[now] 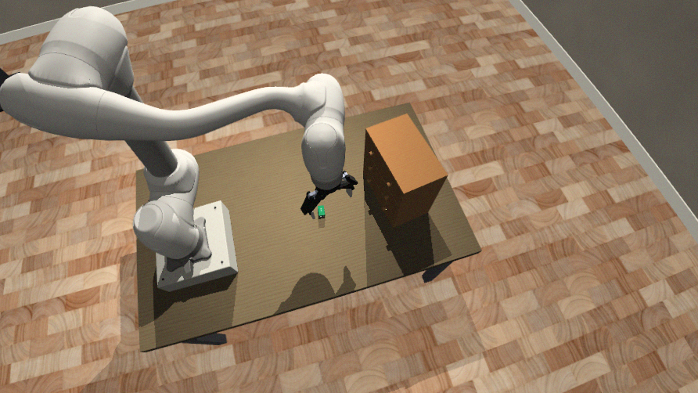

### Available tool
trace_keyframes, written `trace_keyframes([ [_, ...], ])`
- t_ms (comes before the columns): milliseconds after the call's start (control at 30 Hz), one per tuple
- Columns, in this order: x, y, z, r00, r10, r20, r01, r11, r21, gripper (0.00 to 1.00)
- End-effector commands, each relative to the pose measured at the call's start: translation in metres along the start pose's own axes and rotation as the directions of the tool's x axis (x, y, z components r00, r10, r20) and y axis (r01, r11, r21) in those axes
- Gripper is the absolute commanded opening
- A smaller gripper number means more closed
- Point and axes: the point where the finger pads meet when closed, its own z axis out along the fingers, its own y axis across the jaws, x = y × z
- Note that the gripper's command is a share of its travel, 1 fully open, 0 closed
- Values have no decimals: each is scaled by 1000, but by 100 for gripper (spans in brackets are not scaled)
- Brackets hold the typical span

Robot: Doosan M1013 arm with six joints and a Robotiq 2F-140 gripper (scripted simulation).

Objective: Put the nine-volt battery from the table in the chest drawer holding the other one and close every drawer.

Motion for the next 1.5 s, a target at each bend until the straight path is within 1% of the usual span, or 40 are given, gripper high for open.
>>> trace_keyframes([
  [0, -1, 0, 20, 961, 275, 12, -275, 961, -3, 100],
  [67, -1, -1, 28, 929, 371, 8, -370, 929, -6, 100],
  [167, -1, -2, 38, 862, 506, 2, -506, 862, -9, 100],
  [267, -1, -2, 46, 776, 630, -4, -630, 776, -10, 100],
  [367, -1, -3, 51, 673, 740, -10, -740, 673, -11, 100],
  [433, -1, -3, 51, 673, 740, -10, -740, 673, -11, 100],
  [467, -1, -3, 52, 557, 831, -13, -831, 557, -11, 100],
  [533, -1, -3, 54, 487, 873, -15, -873, 487, -11, 100],
  [600, -1, -3, 55, 401, 916, -16, -916, 401, -11, 100],
  [767, -1, -3, 55, 165, 986, -12, -986, 165, -15, 100],
  [933, -1, -2, 57, -76, 997, -11, -997, -76, -32, 100],
  [1000, -1, -2, 57, -76, 997, -11, -997, -76, -32, 100],
  [1033, -1, -1, 57, -145, 989, -15, -989, -145, -41, 100],
  [1200, -2, 5, 64, -142, 986, -91, -988, -146, -42, 100],
  [1333, -4, 14, 72, -136, 972, -193, -988, -147, -42, 100],
  [1467, -6, 25, 84, -126, 936, -330, -988, -148, -43, 100],
])
